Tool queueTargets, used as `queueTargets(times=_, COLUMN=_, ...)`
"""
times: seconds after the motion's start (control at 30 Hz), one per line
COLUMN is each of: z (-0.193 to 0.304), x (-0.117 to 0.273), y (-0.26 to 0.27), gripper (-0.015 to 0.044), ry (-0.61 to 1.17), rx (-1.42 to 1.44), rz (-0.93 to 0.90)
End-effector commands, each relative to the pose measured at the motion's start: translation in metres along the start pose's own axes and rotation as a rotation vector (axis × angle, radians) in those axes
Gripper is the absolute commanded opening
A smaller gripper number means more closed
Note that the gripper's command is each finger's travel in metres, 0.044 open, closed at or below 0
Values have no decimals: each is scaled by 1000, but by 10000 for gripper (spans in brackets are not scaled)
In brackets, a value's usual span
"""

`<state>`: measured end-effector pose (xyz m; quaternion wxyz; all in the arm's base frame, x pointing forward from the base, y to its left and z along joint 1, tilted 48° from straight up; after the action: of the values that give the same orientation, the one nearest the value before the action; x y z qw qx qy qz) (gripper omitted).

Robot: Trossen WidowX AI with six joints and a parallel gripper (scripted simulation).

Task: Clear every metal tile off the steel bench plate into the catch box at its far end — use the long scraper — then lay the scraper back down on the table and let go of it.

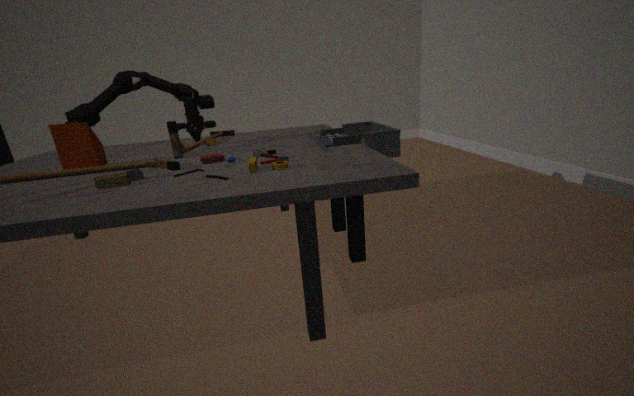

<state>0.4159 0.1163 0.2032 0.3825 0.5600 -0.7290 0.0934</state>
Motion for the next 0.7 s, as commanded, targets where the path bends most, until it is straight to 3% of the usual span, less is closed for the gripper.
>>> queueTargets(times=0.0, z=0, x=-2, y=-5, gripper=0, ry=0, rx=2, rz=-2)
queueTargets(times=0.67, z=-4, x=-3, y=-25, gripper=0, ry=0, rx=3, rz=-2)
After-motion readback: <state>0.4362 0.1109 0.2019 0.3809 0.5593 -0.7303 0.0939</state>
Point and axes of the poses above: the point midway between the two fingers, 35 mm back from their tips, its own x axis back along the fingers, its own y axis across the jaws, z = x × y, the point moved 9 cm from there along x, back along the fingers, and after that the axes turned 11 degrees about -x, right-handed, at the moved point
